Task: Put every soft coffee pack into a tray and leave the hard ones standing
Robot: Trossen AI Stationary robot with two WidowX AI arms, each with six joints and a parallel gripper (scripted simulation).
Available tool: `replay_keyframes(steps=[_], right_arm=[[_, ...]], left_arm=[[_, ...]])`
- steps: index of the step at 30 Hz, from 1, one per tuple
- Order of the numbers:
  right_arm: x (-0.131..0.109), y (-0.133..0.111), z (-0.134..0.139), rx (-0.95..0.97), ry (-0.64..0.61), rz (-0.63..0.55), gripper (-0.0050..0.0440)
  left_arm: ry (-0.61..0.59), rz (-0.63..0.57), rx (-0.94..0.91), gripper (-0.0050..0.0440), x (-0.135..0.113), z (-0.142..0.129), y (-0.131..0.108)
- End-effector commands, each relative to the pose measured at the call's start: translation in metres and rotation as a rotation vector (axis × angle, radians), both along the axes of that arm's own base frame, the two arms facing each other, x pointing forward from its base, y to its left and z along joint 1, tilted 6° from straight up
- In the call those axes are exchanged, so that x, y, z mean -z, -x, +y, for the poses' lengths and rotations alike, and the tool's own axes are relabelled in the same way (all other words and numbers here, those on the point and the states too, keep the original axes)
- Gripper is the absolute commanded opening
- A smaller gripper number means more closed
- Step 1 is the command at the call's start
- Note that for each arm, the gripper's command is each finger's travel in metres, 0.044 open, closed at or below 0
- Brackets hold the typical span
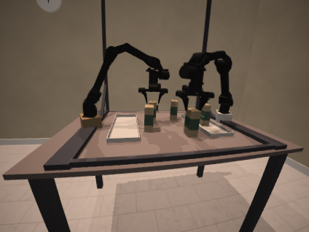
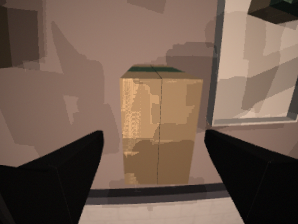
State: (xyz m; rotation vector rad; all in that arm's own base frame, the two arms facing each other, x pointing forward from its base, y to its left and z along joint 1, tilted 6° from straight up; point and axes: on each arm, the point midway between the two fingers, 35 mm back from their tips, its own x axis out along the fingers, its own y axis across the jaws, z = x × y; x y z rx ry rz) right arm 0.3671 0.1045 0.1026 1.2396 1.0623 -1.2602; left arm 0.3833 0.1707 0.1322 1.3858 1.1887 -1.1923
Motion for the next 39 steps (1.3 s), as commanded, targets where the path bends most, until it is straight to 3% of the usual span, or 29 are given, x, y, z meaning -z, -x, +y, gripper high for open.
replay_keyframes(steps=[1,39], right_arm=[[-0.001,-0.001,-0.001,-0.004,-0.004,-0.019,0.0363],[0.043,-0.005,-0.004,-0.004,-0.003,-0.019,0.0363]], left_arm=[[-0.005,-0.023,0.004,0.0358,-0.003,0.000,0.000],[-0.006,-0.023,0.004,0.0358,0.042,0.004,-0.004]])
